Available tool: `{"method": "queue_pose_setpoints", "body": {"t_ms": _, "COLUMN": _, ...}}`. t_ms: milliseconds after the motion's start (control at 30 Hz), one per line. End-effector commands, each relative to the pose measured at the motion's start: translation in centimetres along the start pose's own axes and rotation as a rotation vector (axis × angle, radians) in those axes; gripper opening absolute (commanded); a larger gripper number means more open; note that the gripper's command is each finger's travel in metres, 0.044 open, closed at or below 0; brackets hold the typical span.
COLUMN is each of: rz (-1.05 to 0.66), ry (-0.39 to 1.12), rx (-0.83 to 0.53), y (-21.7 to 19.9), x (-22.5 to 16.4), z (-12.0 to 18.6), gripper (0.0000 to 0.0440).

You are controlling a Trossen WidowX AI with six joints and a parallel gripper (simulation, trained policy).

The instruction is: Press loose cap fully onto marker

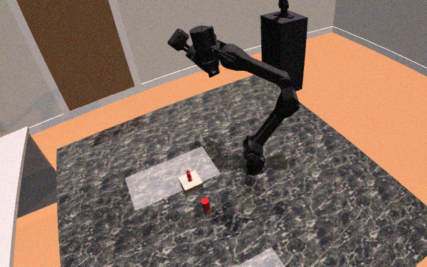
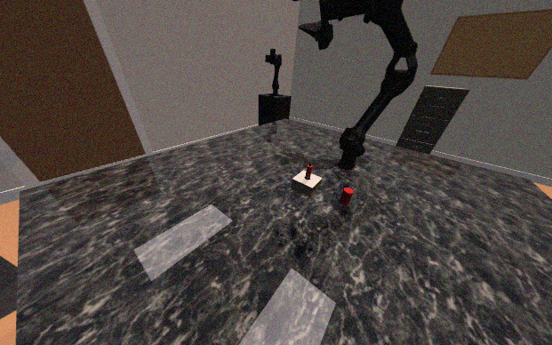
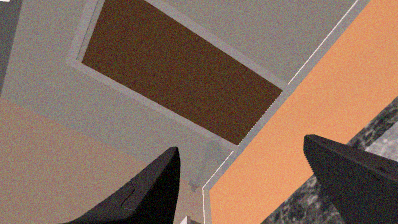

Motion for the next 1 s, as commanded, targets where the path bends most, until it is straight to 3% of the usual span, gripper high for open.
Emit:
{"method": "queue_pose_setpoints", "body": {"t_ms": 0, "rz": 0.006, "ry": 0.036, "rx": -0.005, "y": 0.0, "x": -1.1, "z": -0.2, "gripper": 0.0316}}
{"method": "queue_pose_setpoints", "body": {"t_ms": 967, "rz": 0.018, "ry": 0.291, "rx": -0.048, "y": -0.3, "x": -8.4, "z": 0.6, "gripper": 0.0319}}
Point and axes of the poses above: the point midway between the two fingers, 35 mm back from their tips, its own z axis back along the fingers, its own y axis across the jaws, x = y × z, the point moved 9 cm from there along z, back along the fingers, and after that the axes turned 8 degrees about -z, right-handed, at the moved point
